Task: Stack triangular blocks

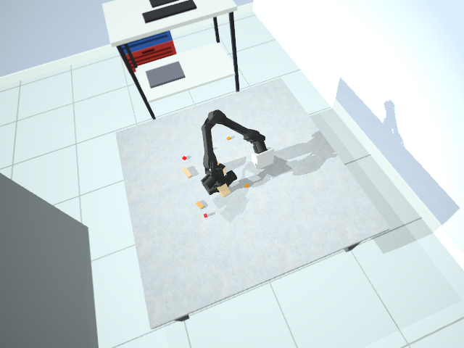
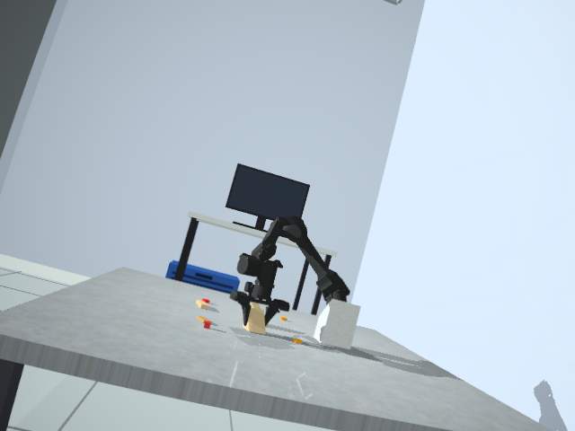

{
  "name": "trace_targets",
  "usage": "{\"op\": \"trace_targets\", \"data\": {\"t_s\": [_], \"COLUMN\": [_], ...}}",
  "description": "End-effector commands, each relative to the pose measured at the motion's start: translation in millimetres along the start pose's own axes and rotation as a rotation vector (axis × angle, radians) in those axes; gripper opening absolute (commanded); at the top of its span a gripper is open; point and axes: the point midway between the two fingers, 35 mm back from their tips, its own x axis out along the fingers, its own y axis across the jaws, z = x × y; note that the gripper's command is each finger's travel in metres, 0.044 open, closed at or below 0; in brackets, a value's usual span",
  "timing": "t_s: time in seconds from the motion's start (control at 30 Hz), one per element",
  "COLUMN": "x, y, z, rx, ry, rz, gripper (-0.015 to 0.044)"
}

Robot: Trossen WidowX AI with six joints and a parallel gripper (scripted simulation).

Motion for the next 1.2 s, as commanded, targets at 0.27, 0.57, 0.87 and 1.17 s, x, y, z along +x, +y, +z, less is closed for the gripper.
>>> {"op": "trace_targets", "data": {"t_s": [0.27,0.57,0.87,1.17], "x": [0,-60,-57,-57], "y": [0,-1,2,1], "z": [0,-3,-4,12], "rx": [0.001,0.0,-0.007,-0.647], "ry": [0.0,0.003,0.0,0.143], "rz": [0.001,0.0,0.015,0.006], "gripper": [0.044,0.044,0.044,0.044]}}
